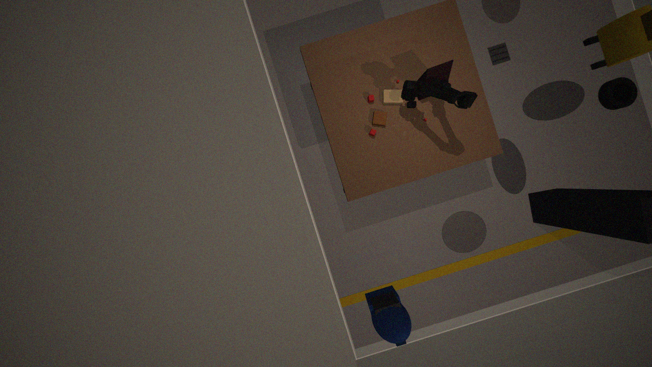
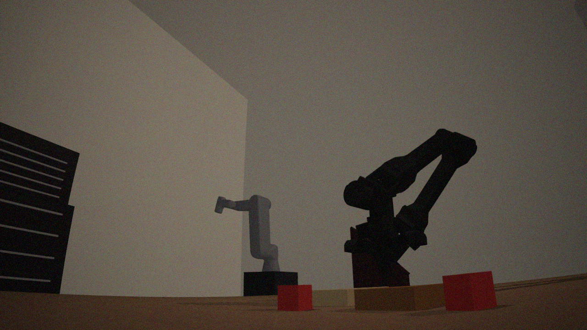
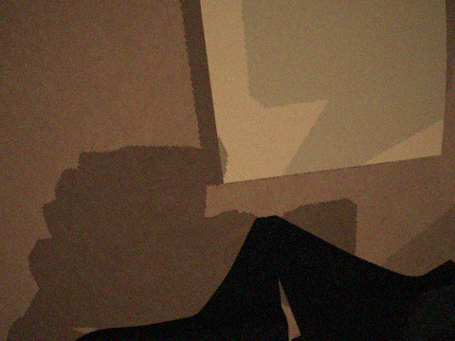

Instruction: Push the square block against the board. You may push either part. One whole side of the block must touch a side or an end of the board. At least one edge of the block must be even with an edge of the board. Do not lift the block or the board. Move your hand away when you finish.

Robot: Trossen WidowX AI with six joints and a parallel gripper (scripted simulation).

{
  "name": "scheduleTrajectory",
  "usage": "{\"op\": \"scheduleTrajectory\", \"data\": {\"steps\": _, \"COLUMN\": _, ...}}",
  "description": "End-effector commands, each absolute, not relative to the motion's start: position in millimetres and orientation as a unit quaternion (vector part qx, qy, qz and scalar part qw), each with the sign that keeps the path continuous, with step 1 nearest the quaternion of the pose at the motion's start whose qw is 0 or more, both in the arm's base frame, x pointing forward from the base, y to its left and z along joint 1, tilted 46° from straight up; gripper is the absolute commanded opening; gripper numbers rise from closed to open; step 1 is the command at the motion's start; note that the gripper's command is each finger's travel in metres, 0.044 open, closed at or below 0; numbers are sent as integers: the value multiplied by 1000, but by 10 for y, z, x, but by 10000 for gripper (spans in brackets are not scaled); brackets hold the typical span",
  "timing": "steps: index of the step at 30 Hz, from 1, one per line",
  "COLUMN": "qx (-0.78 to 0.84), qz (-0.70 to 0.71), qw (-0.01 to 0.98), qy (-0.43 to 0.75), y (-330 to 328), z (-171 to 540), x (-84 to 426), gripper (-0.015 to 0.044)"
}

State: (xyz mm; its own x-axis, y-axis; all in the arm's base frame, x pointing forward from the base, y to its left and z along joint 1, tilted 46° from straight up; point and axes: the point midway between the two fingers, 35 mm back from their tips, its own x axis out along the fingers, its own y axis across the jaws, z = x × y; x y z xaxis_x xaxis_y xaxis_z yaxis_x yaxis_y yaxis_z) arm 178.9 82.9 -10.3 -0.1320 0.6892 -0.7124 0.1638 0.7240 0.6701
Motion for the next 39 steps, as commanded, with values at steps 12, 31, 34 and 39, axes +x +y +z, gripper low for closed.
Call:
{"op": "scheduleTrajectory", "data": {"steps": 12, "qx": 302, "qz": 225, "qw": 573, "qy": 728, "y": 1078, "z": -323, "x": 1688, "gripper": 0}}
{"op": "scheduleTrajectory", "data": {"steps": 31, "qx": 302, "qz": 225, "qw": 574, "qy": 727, "y": 1076, "z": -352, "x": 1862, "gripper": 0}}
{"op": "scheduleTrajectory", "data": {"steps": 34, "qx": 302, "qz": 225, "qw": 574, "qy": 727, "y": 1076, "z": -357, "x": 1889, "gripper": 0}}
{"op": "scheduleTrajectory", "data": {"steps": 39, "qx": 302, "qz": 225, "qw": 574, "qy": 727, "y": 1075, "z": -366, "x": 1934, "gripper": 0}}
